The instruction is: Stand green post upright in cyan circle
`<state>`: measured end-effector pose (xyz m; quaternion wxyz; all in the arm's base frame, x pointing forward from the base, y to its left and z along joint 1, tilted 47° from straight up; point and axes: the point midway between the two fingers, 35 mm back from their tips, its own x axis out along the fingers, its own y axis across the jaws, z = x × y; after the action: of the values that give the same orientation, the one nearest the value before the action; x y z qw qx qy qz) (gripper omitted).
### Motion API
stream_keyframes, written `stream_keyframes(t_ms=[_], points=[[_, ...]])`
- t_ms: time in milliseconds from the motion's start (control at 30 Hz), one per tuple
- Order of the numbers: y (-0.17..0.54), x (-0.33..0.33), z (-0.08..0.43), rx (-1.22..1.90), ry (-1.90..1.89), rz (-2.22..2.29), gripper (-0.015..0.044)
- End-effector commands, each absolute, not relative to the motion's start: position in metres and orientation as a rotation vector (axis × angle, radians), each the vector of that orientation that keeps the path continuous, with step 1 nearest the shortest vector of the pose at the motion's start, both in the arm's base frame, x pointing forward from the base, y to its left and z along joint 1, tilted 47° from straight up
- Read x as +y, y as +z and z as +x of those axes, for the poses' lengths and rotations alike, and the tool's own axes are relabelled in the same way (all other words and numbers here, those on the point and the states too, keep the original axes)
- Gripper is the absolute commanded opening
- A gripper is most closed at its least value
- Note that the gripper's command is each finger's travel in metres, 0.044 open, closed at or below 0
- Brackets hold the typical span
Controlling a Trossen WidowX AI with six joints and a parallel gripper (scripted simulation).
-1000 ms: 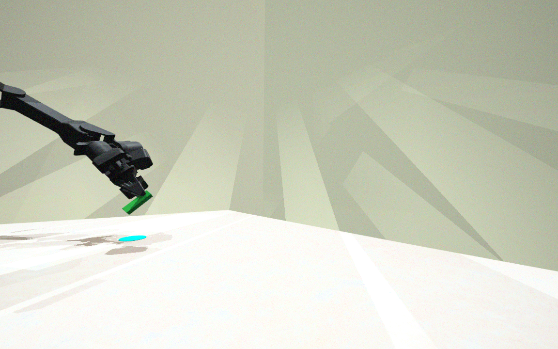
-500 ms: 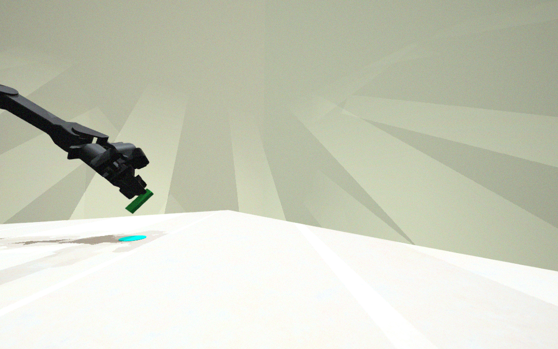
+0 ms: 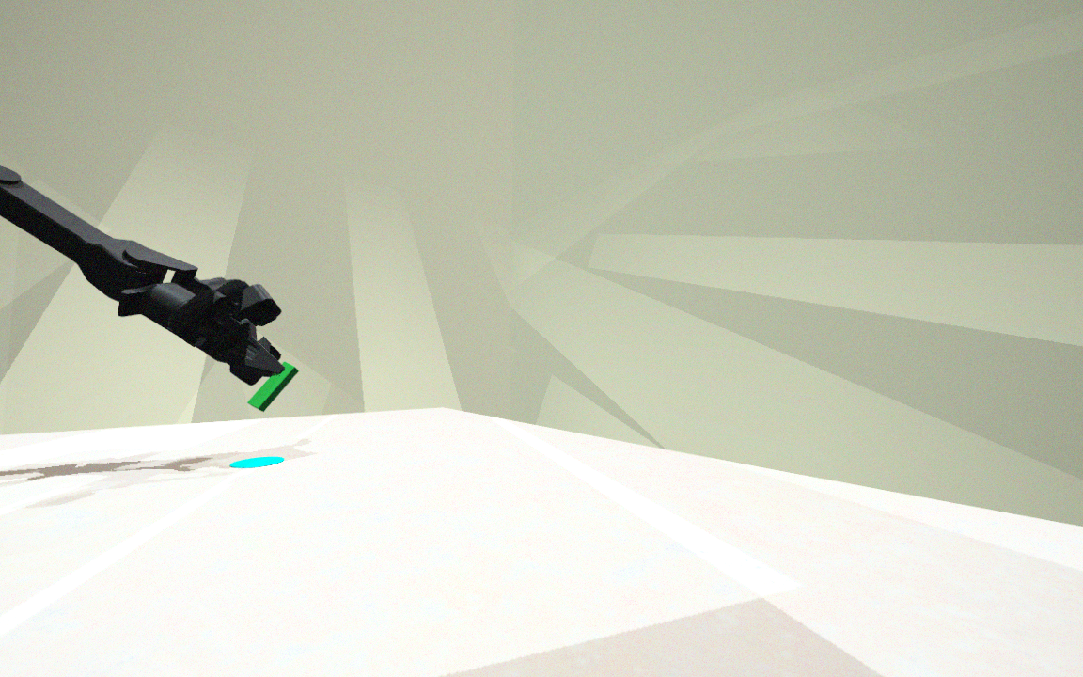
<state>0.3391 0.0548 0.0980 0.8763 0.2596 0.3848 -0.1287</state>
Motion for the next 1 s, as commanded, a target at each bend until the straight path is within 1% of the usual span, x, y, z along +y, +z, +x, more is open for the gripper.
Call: stream_keyframes(t_ms=[0,967], points=[[0.100,0.054,0.338,0.767,-0.282,0.553,0.0023],[0.114,0.054,0.331,0.562,-0.322,0.636,0.0023]])
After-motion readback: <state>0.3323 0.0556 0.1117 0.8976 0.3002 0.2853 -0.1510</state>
